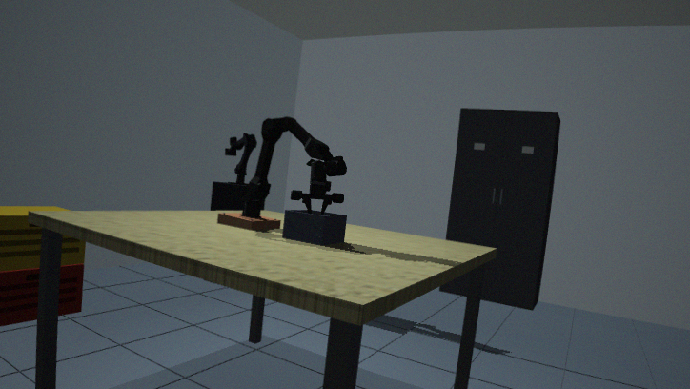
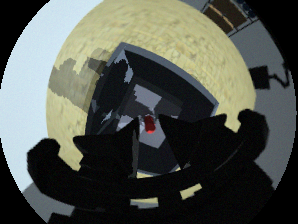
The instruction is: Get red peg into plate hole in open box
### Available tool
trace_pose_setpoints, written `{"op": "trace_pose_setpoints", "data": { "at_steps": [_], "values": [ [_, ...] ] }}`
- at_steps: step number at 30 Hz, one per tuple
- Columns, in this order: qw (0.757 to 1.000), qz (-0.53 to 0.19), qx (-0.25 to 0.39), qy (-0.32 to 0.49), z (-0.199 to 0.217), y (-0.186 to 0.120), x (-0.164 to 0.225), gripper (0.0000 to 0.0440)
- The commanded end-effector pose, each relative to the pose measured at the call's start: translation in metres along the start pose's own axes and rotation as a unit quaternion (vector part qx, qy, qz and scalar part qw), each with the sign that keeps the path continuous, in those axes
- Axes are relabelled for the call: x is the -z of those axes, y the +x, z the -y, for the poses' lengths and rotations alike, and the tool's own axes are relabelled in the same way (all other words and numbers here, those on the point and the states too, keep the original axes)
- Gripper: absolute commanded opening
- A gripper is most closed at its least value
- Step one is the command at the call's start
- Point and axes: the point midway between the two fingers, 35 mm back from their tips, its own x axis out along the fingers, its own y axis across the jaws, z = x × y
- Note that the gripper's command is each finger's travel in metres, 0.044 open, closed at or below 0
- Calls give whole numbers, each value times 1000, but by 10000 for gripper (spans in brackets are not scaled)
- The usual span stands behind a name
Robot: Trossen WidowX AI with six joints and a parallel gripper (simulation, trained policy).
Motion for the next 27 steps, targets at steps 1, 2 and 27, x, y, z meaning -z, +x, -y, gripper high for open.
{"op": "trace_pose_setpoints", "data": {
  "at_steps": [1,2,27],
  "values": [
    [1000,1,2,-9,-4,0,-8,151],
    [1000,1,2,-11,-6,0,-11,149],
    [999,-23,19,-38,-13,8,-58,118]
  ]
}}
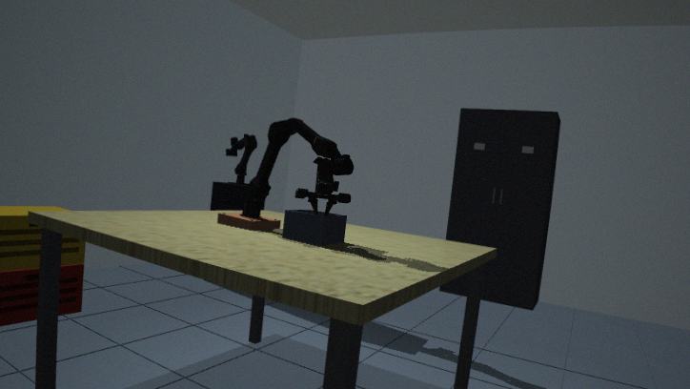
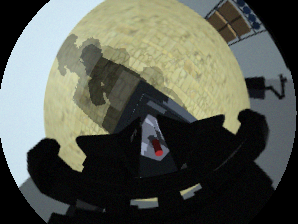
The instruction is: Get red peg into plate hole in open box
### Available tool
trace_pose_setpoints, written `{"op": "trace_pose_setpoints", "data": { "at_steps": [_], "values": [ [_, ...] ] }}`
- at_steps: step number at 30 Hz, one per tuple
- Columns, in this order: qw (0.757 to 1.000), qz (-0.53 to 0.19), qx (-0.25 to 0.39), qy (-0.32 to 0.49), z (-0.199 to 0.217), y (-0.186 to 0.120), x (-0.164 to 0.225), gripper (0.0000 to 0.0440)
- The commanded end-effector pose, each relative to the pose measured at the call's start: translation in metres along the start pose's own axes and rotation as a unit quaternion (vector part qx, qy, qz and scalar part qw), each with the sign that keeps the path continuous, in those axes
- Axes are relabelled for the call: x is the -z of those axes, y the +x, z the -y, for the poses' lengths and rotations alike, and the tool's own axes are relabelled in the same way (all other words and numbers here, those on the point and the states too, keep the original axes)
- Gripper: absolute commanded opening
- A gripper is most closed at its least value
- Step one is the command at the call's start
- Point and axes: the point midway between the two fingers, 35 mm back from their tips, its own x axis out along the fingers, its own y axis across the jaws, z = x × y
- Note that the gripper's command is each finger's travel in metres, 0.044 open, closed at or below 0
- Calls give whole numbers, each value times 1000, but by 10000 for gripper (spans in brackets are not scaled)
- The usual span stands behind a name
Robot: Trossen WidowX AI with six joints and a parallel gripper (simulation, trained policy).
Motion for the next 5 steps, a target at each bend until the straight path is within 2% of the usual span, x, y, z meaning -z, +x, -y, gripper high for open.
{"op": "trace_pose_setpoints", "data": {
  "at_steps": [1,5],
  "values": [
    [1000,-9,4,-3,3,5,-5,117],
    [1000,-15,9,-2,7,7,-11,116]
  ]
}}
